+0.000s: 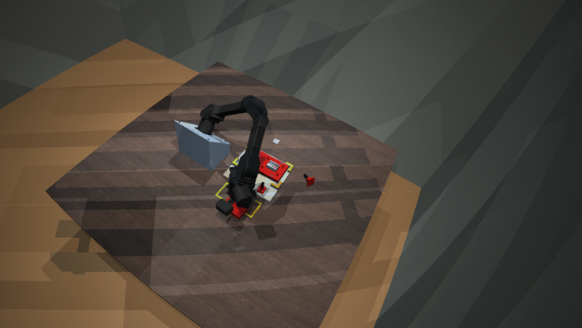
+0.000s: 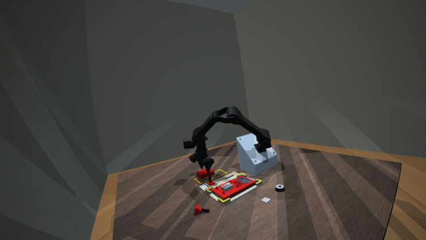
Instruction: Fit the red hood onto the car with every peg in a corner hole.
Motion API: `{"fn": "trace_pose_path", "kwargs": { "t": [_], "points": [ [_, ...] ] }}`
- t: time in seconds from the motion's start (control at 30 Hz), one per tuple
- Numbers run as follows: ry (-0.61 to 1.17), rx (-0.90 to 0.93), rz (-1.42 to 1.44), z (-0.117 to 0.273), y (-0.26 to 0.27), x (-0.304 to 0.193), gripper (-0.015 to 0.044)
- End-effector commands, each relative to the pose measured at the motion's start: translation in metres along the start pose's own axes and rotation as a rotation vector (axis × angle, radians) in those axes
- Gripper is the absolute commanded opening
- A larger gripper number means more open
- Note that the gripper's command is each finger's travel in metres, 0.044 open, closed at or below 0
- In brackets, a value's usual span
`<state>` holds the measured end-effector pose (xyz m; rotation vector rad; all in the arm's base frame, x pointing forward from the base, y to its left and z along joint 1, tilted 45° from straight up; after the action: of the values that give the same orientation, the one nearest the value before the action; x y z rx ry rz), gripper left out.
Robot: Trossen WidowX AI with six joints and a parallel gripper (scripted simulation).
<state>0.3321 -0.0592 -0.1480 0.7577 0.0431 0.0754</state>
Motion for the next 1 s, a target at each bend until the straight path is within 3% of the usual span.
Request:
{"fn": "trace_pose_path", "kwargs": {
  "t": [0.0,0.97],
  "points": [
    [0.0,0.004,-0.006,-0.003,0.0,-0.001,0.044],
    [0.0,0.005,-0.006,-0.017,0.001,-0.001,0.044]
  ]
}}
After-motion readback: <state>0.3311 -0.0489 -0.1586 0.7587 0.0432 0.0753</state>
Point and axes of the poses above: the point midway between the two fingers, 35 mm back from their tips, its own z axis back along the fingers, its own y axis across the jaws, x = y × z, the point moved 2 cm from there along z, back along the fingers
